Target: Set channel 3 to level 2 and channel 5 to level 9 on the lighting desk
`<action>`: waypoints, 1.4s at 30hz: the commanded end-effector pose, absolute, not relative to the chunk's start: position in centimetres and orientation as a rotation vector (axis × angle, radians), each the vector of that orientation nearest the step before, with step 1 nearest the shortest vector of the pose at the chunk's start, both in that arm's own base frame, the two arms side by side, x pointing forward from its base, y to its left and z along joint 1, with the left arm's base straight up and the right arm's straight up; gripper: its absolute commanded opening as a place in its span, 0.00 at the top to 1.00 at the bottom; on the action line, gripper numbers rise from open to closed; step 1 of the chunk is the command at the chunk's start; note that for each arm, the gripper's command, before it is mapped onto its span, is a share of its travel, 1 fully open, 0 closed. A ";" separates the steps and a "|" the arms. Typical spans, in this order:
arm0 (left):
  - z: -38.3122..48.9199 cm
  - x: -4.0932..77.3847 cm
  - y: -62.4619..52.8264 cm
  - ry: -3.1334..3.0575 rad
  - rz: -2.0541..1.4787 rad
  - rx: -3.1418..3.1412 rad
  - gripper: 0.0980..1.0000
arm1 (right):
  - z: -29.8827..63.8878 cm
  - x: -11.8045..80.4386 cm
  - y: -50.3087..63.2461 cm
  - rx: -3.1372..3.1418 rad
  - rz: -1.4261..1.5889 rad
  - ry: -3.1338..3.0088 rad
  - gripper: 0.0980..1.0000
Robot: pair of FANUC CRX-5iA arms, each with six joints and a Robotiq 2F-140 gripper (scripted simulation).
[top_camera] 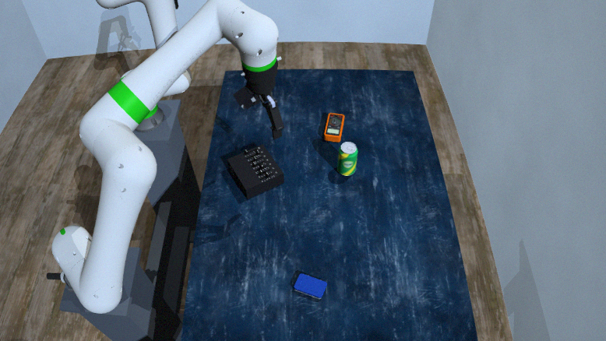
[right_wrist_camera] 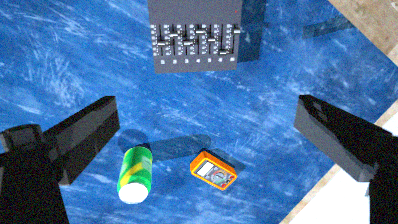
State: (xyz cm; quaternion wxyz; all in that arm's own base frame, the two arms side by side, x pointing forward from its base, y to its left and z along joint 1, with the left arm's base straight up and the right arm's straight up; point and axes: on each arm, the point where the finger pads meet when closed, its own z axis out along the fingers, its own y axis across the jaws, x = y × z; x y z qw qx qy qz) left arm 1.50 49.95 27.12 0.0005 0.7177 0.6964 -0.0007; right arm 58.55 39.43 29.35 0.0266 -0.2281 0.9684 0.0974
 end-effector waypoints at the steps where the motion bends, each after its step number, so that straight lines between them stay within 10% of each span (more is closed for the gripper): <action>1: 27.2 1.5 50.0 2.188 0.000 2.255 0.00 | 29.5 58.6 39.4 -0.704 0.301 2.990 0.00; 42: 27.2 1.5 50.0 2.188 0.000 2.255 0.00 | 28.9 58.3 39.5 -1.017 0.275 2.884 0.00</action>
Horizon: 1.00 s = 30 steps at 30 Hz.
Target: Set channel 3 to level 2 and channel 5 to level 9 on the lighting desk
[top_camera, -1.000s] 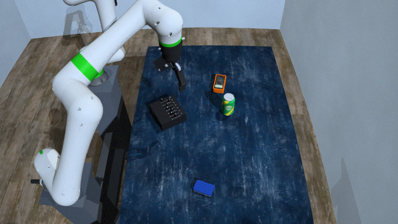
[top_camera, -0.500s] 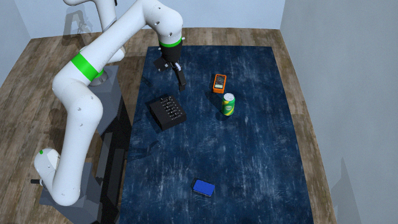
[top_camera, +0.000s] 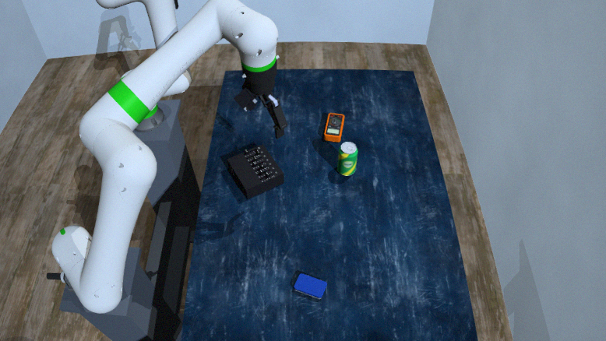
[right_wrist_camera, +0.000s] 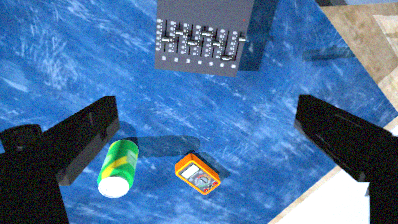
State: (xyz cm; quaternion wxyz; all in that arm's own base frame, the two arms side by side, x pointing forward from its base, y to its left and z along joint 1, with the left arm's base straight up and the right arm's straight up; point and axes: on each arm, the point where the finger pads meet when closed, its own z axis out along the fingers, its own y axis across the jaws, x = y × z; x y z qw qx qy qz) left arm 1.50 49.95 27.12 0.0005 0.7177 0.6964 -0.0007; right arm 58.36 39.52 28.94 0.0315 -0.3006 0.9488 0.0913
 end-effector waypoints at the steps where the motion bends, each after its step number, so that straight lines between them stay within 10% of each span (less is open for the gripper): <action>1: 27.2 1.5 50.0 2.188 0.000 2.255 0.00 | 28.8 58.2 39.6 -1.079 0.270 2.859 0.00; 30: 27.2 1.5 50.0 2.188 0.000 2.255 0.00 | 26.4 57.0 40.0 -2.245 0.148 2.035 0.00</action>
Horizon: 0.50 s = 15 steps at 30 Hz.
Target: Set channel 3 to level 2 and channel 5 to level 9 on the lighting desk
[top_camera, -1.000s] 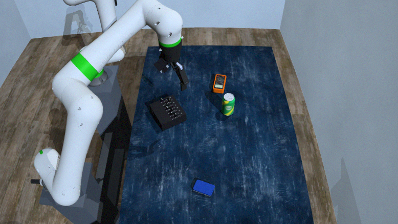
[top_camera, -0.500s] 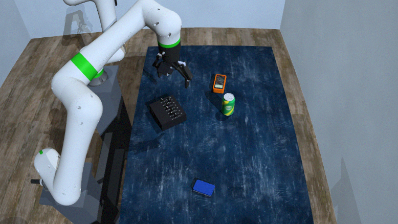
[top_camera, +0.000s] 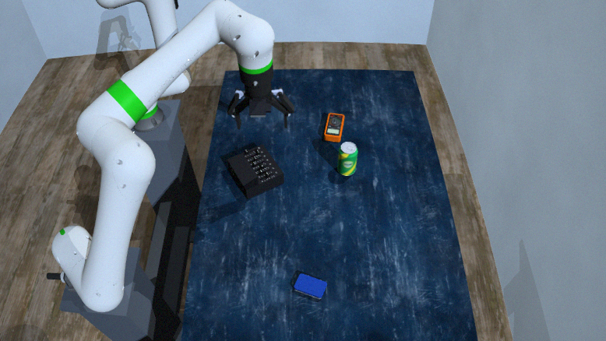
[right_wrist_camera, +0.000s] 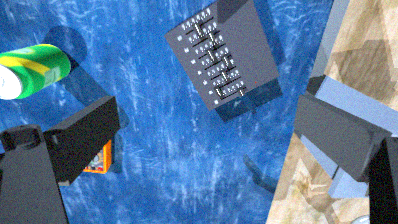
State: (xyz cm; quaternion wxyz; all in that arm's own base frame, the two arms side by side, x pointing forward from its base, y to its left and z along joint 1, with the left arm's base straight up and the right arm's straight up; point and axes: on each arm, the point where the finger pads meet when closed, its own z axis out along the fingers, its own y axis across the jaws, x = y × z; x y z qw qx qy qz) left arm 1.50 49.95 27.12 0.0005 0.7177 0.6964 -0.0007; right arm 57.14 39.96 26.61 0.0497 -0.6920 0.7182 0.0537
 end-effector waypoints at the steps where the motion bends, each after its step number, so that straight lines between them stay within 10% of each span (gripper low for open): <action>1: 27.2 1.5 50.0 2.188 0.000 2.255 0.00 | 26.3 56.9 40.0 -2.278 0.144 1.998 0.00; 15: 27.2 1.5 50.0 2.188 0.000 2.255 0.00 | 25.2 56.3 40.2 -2.661 0.092 1.457 0.00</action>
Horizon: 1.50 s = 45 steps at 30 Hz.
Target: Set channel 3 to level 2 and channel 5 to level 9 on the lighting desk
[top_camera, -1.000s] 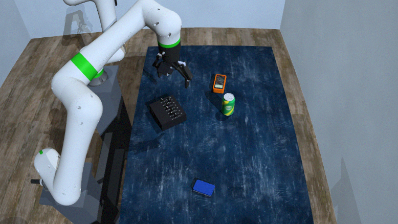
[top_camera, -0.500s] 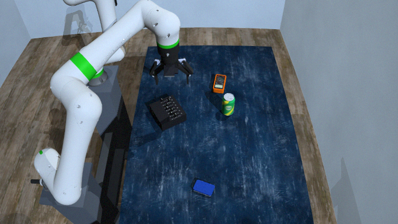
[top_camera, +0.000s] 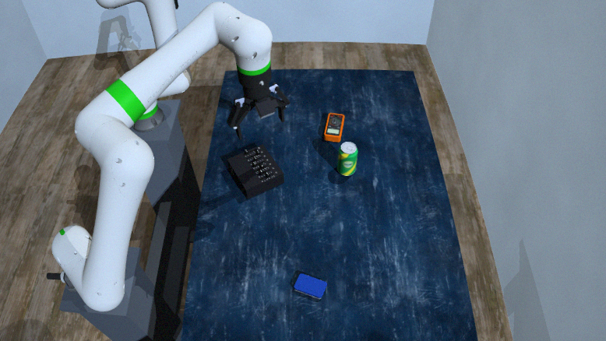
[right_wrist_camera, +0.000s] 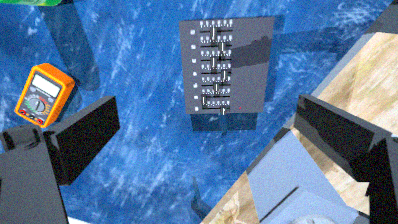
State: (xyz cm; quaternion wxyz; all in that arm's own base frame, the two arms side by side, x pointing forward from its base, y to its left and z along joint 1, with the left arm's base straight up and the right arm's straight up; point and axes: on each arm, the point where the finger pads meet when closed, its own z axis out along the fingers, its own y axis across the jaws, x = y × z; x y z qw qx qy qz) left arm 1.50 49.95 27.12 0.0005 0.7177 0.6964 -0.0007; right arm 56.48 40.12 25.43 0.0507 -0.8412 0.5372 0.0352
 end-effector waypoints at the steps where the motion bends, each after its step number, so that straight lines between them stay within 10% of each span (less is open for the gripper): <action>1: 27.2 1.5 50.0 2.188 0.000 2.255 0.00 | 25.2 56.3 40.2 -2.685 0.088 1.413 0.00; 45: 27.2 1.5 50.0 2.188 0.000 2.255 0.00 | 21.8 54.3 40.4 -3.023 -0.011 -0.635 0.00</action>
